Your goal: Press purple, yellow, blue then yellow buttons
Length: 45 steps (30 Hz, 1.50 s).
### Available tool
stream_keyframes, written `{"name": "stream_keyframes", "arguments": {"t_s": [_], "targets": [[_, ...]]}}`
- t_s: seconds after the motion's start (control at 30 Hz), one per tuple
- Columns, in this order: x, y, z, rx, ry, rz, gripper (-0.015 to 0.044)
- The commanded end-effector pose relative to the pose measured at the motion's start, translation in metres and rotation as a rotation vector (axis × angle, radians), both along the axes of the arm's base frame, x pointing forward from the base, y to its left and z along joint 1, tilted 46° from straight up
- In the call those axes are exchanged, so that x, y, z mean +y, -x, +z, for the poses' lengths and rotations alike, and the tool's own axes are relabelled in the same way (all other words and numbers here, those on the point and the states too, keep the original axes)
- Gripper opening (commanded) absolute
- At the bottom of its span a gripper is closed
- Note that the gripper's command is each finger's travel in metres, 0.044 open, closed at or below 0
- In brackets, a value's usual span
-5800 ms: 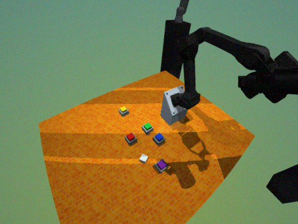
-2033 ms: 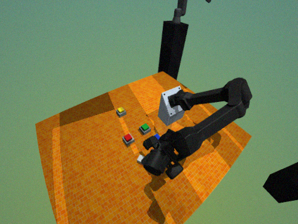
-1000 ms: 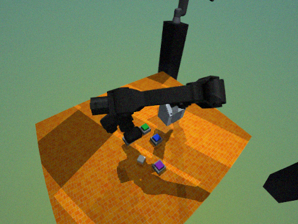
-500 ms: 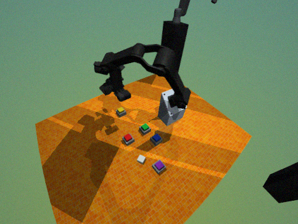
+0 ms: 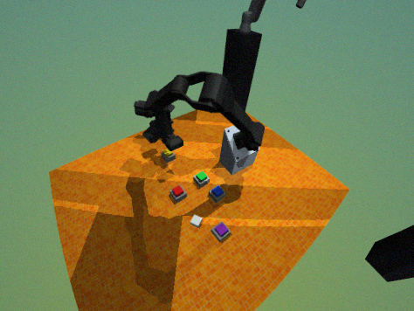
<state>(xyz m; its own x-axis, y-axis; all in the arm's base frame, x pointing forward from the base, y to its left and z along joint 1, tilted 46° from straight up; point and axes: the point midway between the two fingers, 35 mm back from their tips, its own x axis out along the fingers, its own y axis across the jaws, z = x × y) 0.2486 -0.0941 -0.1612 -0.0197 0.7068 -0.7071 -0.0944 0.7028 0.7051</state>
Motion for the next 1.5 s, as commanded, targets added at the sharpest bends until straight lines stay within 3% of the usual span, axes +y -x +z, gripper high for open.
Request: {"name": "stream_keyframes", "arguments": {"t_s": [0.0, 0.7, 1.33, 1.47], "targets": [[0.001, -0.003, -0.002, -0.013, 0.004, -0.011, 0.002], [0.024, -0.003, -0.024, -0.013, 0.002, -0.011, 0.002], [0.024, -0.003, -0.024, -0.013, 0.002, -0.011, 0.002], [0.001, -0.003, -0.002, -0.013, 0.005, -0.011, 0.002]]}}
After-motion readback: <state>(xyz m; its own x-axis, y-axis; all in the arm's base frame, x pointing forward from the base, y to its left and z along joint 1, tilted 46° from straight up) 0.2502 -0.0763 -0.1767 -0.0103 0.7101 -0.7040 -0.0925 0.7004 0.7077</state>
